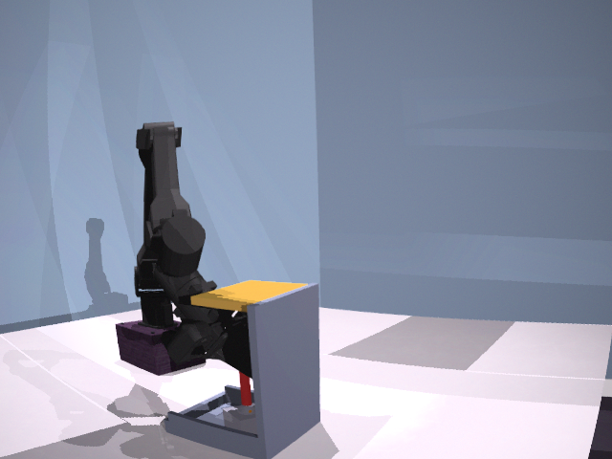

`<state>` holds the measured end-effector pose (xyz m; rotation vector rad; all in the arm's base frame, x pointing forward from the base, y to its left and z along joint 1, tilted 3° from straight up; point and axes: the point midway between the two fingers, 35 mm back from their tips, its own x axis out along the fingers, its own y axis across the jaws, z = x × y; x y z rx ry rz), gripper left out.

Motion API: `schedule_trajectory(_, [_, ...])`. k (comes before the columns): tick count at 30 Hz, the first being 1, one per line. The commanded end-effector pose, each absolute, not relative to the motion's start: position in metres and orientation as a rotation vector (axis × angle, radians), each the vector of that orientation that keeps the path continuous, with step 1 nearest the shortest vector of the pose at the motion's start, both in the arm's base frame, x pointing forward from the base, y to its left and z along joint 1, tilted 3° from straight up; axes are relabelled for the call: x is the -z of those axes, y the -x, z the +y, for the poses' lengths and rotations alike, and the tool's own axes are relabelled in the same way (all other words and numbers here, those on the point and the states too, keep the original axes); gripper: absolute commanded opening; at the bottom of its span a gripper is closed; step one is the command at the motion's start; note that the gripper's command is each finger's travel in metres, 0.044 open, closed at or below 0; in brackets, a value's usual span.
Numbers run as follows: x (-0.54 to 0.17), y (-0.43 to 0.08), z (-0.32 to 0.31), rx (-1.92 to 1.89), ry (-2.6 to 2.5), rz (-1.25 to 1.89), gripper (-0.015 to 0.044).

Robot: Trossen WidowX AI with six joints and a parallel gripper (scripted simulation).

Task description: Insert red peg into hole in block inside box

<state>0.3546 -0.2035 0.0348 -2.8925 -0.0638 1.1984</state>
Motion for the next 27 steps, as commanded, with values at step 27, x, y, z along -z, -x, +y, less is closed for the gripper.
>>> schedule_trajectory(27, [-0.006,-0.354,-0.203,-1.201,2.889,-0.055,0.0])
